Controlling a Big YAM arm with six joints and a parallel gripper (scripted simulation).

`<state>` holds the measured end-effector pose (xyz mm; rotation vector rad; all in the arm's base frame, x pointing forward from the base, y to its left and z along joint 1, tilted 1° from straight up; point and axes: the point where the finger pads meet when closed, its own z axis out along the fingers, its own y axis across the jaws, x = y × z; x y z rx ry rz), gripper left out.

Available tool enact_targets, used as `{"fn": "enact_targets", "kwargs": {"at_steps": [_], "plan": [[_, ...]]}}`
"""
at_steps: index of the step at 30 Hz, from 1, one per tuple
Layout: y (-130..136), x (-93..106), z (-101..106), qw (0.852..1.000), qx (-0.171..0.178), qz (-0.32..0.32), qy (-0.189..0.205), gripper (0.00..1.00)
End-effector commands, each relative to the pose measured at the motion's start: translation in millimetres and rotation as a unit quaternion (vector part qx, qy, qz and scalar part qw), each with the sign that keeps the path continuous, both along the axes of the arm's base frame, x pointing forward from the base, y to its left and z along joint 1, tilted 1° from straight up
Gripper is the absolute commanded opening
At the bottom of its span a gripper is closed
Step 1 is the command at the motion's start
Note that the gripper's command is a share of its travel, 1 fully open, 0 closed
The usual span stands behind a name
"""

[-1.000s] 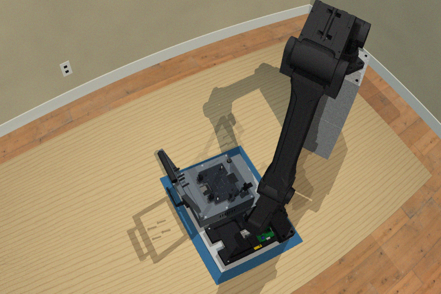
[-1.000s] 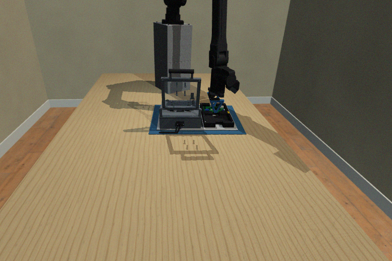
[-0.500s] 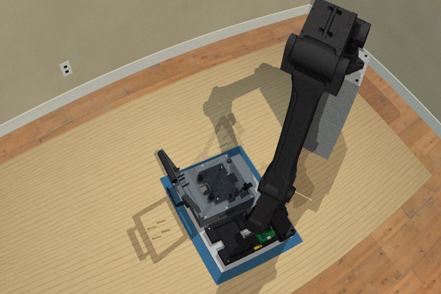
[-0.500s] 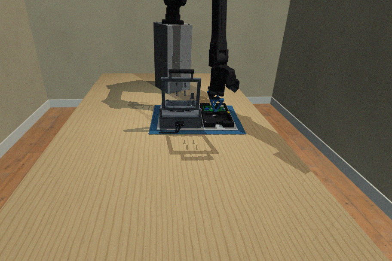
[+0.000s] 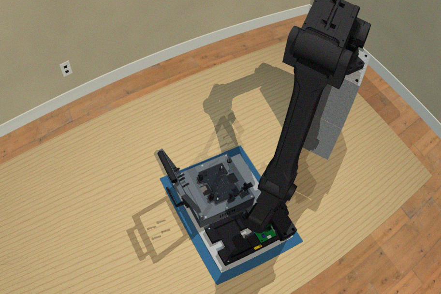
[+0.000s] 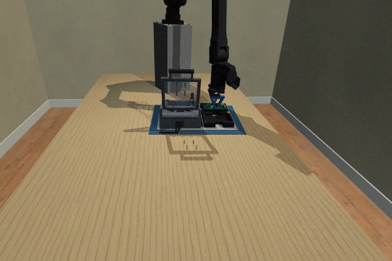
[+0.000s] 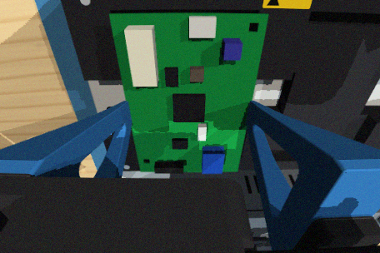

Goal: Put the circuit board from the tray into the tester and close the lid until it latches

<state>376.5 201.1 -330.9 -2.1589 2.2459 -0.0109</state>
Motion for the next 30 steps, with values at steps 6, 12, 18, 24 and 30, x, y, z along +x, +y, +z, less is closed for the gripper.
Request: {"fn": "enact_targets", "kwargs": {"at_steps": [6,12,18,24,30], "plan": [[6.8,3.7,17.4,1.000,0.003,0.000,-0.004,0.72],[7.7,5.4,19.7,1.000,0.004,0.000,-0.005,0.72],[2.7,-3.7,11.8,1.000,-0.002,0.000,0.005,0.72],[0.7,-7.3,8.7,1.000,-0.004,0.000,0.009,0.72],[1.8,-5.3,11.9,1.000,-0.002,0.000,0.007,0.72]]}}
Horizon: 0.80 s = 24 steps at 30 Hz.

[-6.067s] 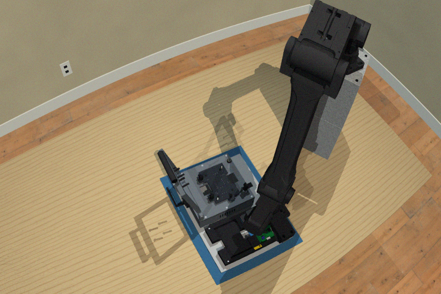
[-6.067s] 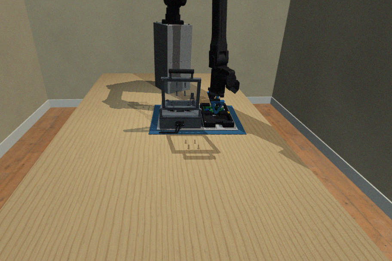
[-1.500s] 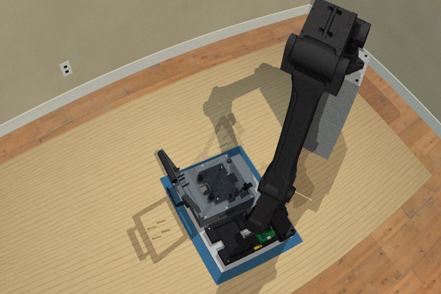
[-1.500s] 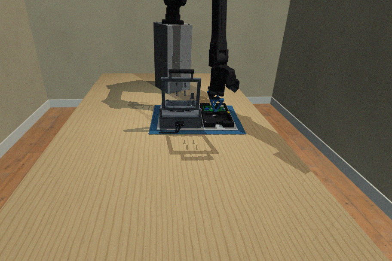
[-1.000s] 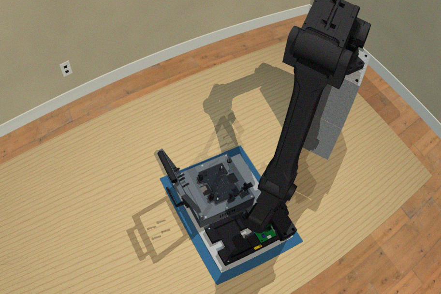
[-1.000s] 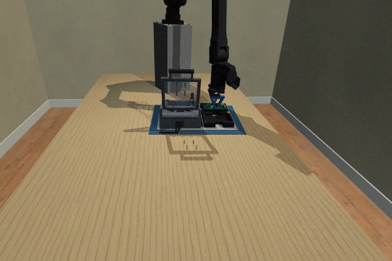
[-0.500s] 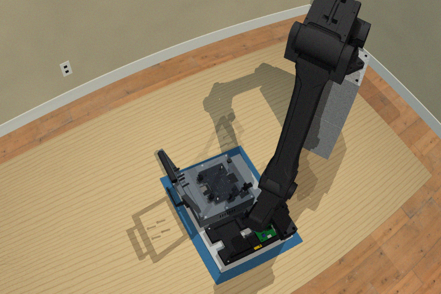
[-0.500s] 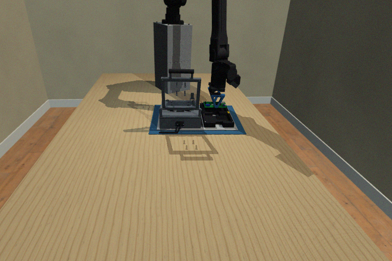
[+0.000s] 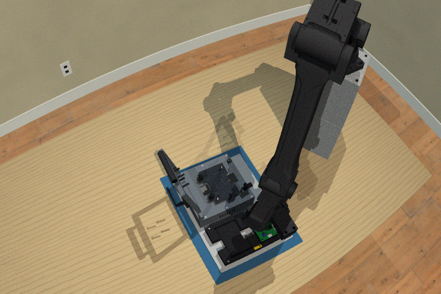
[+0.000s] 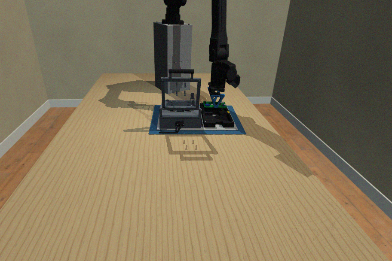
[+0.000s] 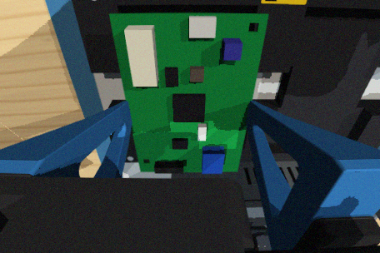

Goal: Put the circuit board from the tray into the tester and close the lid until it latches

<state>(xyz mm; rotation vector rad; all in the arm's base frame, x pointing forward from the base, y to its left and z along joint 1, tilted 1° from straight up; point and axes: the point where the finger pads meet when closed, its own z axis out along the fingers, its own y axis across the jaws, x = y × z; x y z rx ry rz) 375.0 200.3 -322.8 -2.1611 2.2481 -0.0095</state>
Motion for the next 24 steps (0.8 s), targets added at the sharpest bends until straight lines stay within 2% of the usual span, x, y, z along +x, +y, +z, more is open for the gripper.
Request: {"fn": "enact_targets", "kwargs": {"at_steps": [1,24], "plan": [[3.4,-2.4,6.1,1.000,-0.001,0.000,0.004,0.72],[6.3,3.1,62.8,1.000,0.004,0.000,-0.005,0.72]]}}
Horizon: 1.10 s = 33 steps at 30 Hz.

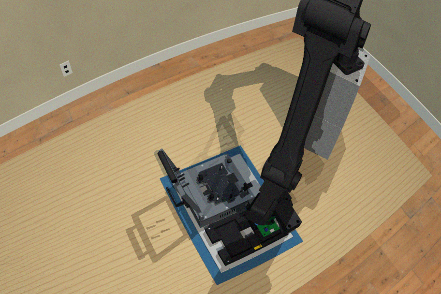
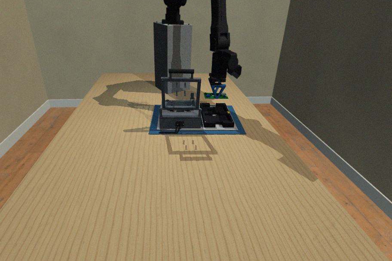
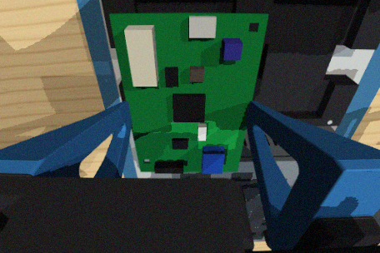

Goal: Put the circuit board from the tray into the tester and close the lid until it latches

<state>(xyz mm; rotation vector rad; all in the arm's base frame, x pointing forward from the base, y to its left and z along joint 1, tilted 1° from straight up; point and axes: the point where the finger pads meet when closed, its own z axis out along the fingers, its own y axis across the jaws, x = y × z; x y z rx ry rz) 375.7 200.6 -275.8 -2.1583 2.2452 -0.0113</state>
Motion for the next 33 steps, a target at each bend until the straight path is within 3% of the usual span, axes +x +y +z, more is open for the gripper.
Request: {"fn": "enact_targets", "kwargs": {"at_steps": [1,8,33], "plan": [[5.9,2.3,18.4,1.000,0.003,0.000,-0.003,0.72],[5.7,2.0,31.4,1.000,0.003,0.000,-0.004,0.72],[6.9,4.3,33.1,1.000,0.003,0.000,-0.004,0.72]]}}
